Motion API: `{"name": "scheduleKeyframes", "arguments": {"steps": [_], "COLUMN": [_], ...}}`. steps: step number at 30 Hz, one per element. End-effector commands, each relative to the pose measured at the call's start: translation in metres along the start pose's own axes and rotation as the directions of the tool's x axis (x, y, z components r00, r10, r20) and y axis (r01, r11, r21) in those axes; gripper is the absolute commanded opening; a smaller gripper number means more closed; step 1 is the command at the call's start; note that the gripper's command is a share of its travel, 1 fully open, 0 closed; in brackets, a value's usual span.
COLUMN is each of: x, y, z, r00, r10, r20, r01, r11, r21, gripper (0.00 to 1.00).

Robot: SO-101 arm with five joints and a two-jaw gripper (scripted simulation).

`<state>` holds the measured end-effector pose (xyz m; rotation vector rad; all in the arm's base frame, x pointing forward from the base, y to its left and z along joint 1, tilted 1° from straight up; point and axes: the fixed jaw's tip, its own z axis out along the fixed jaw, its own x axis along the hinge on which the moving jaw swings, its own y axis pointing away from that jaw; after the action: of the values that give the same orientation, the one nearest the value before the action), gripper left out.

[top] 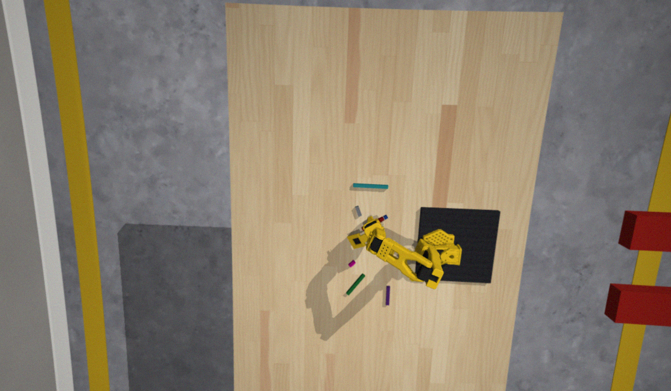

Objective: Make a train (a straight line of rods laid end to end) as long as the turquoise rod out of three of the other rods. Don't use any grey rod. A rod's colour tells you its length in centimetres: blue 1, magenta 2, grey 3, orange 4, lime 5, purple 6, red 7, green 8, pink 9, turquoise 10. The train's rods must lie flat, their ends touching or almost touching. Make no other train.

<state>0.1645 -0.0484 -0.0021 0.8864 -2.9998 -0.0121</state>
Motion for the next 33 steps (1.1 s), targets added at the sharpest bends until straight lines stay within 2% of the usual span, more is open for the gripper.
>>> {"name": "scheduleKeyframes", "arguments": {"steps": [1,14,33], "x": [-0.001,-0.001,0.0], "y": [0.002,0.002,0.002], "z": [-0.001,-0.003,-0.02], "r00": [1.0,1.0,1.0], "r10": [0.001,0.001,0.001], "r20": [0.005,0.005,0.005], "r01": [-0.001,-0.001,-0.001], "r11": [1.0,1.0,1.0], "r21": [0.004,0.004,0.004], "gripper": [0.17,0.17,0.17]}}
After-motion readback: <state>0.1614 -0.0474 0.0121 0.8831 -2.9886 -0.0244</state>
